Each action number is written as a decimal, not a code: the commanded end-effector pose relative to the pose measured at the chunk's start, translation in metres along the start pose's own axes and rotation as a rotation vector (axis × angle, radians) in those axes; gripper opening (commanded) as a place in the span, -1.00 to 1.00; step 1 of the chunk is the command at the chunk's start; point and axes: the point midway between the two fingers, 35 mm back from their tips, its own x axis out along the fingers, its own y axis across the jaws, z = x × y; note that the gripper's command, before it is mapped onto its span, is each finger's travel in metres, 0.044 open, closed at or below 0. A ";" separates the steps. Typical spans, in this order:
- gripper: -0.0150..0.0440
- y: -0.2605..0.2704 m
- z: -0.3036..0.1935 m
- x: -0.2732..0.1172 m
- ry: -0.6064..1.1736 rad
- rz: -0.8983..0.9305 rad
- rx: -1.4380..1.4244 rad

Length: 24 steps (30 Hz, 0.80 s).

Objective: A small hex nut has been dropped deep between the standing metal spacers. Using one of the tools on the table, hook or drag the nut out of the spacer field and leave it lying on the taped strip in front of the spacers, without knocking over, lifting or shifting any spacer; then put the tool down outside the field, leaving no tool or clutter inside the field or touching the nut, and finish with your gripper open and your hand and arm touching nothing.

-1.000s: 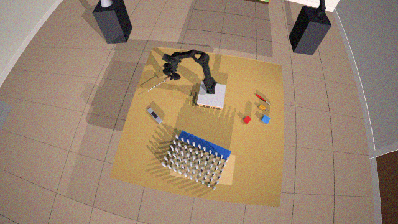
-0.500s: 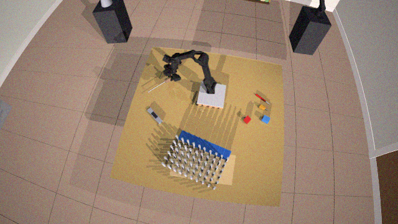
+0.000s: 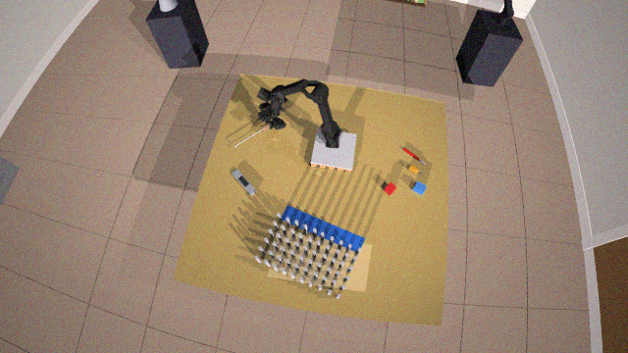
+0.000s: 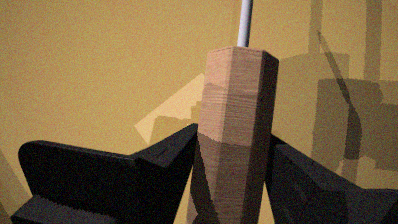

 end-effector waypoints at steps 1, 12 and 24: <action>-0.49 0.001 -0.001 0.004 -0.008 0.004 -0.003; -0.49 0.003 -0.005 0.012 -0.008 0.004 -0.003; -0.49 0.006 -0.011 0.020 -0.008 0.004 -0.003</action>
